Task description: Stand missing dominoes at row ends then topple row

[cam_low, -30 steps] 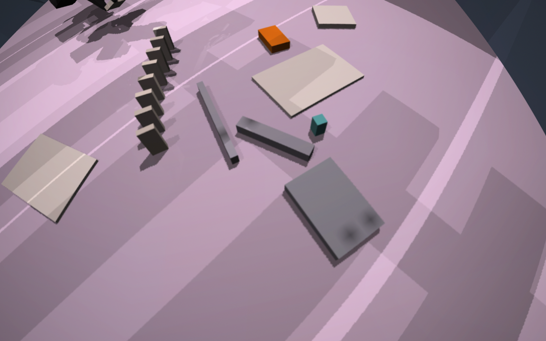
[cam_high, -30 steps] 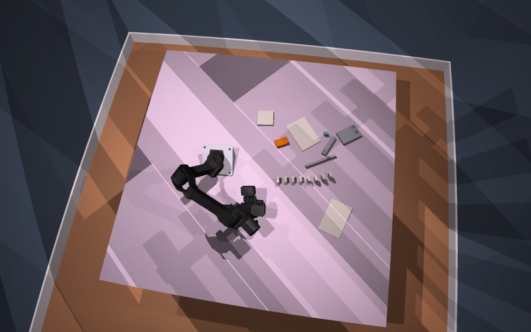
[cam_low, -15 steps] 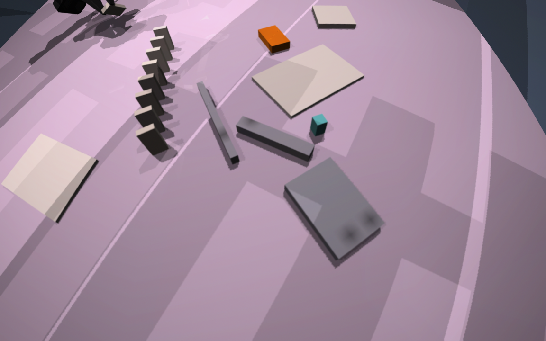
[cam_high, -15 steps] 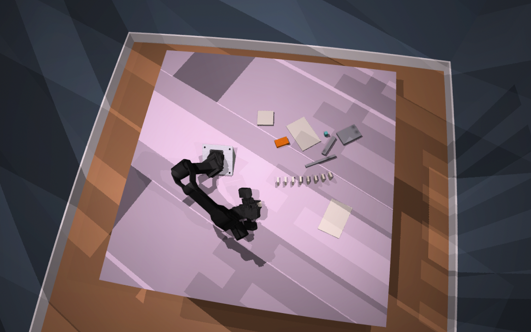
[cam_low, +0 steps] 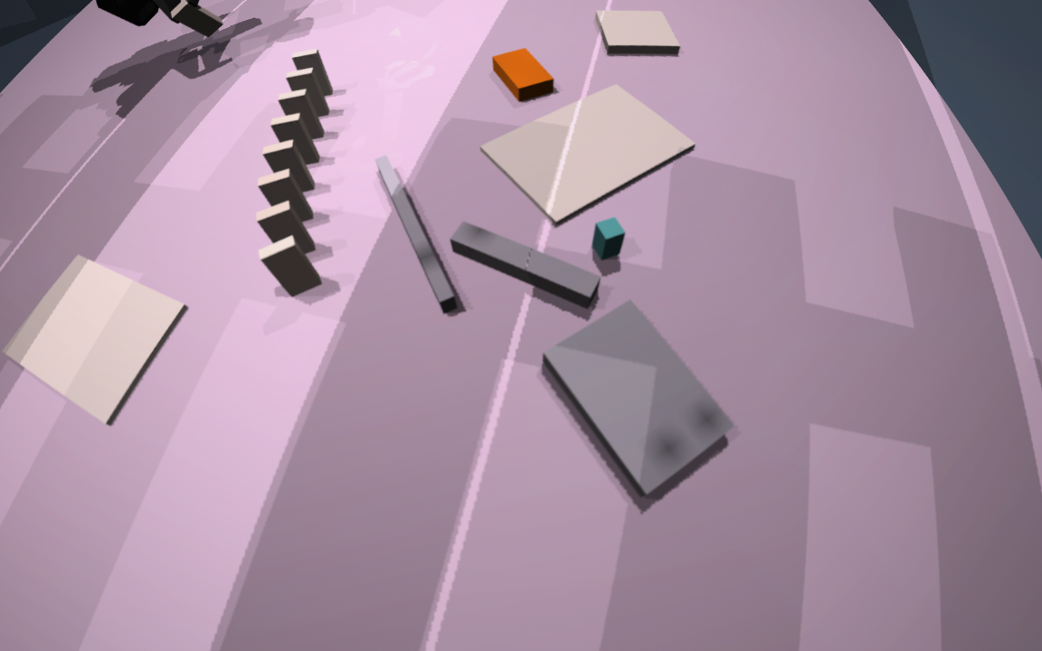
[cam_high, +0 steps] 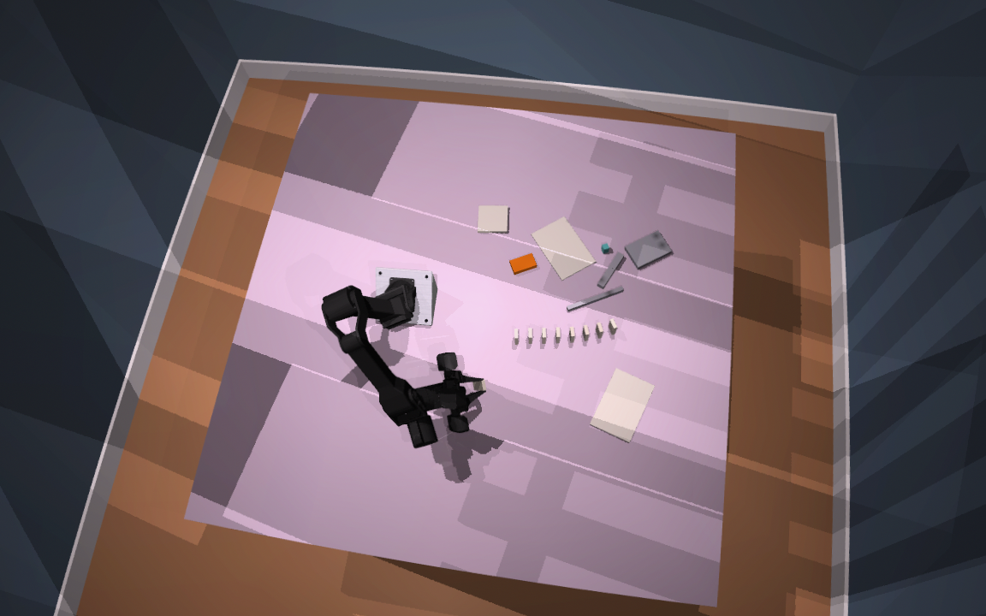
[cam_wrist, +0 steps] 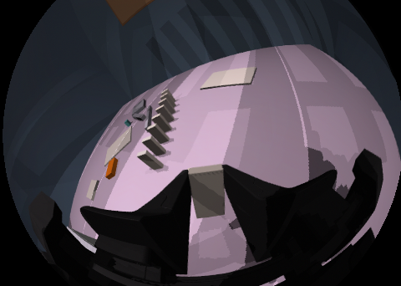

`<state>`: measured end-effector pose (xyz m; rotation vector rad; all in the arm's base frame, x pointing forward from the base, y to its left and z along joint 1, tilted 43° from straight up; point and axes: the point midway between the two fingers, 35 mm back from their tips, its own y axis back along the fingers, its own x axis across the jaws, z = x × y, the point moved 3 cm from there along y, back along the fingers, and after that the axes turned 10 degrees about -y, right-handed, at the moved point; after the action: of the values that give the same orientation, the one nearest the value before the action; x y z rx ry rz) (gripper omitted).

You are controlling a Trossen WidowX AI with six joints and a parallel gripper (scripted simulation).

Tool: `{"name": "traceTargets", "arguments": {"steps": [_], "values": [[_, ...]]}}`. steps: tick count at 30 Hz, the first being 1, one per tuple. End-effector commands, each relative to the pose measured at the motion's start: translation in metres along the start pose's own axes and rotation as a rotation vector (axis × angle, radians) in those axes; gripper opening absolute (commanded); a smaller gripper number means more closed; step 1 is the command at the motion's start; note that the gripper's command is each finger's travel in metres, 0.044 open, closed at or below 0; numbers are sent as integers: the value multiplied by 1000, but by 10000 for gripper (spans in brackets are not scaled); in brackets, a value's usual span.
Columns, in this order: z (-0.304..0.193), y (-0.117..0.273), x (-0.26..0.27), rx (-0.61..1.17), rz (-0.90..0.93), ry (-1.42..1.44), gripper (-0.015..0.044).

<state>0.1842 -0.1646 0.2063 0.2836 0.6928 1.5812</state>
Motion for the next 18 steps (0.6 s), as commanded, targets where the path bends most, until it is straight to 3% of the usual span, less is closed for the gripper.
{"name": "traceTargets", "arguments": {"steps": [1,18], "values": [[0,7,-1,-93,-20,58,107],[-4,42,-1,-431,-163,331,107]]}}
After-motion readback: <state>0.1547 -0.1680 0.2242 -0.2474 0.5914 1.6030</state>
